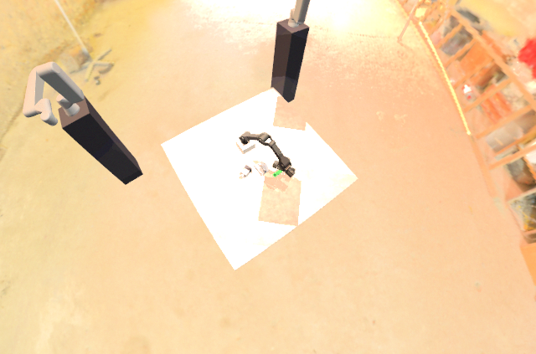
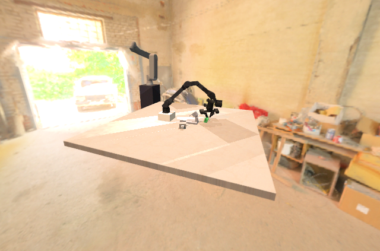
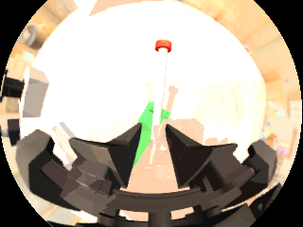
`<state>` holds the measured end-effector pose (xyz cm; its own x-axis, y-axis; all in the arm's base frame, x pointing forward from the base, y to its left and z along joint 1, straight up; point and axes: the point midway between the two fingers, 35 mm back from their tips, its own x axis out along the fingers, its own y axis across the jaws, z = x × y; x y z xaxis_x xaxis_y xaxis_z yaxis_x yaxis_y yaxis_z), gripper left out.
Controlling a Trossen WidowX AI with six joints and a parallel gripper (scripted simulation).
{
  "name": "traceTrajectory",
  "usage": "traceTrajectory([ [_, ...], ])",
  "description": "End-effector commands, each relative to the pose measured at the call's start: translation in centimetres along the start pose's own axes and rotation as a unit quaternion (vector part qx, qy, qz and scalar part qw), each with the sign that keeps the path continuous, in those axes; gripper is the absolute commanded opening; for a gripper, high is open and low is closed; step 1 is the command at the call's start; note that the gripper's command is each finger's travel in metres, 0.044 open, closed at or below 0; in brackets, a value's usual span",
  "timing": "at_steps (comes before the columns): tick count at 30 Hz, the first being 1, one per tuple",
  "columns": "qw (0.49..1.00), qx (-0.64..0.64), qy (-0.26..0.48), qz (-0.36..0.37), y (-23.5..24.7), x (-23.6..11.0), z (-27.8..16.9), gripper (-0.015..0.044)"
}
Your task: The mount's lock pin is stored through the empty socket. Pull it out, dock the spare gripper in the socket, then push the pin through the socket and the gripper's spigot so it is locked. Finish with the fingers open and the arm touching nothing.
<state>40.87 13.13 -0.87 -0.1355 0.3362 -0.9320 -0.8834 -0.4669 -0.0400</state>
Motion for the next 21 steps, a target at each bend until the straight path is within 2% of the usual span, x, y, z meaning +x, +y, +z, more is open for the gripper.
traceTrajectory([
  [1, 1.000, 0.000, -0.001, 0.000, 0.0, 0.1, 0.0, 0.0101],
  [5, 1.000, 0.000, -0.001, 0.000, 0.0, 0.1, 0.0, 0.0000],
  [21, 1.000, 0.000, 0.000, 0.000, 0.0, -1.0, 0.4, 0.0000],
])
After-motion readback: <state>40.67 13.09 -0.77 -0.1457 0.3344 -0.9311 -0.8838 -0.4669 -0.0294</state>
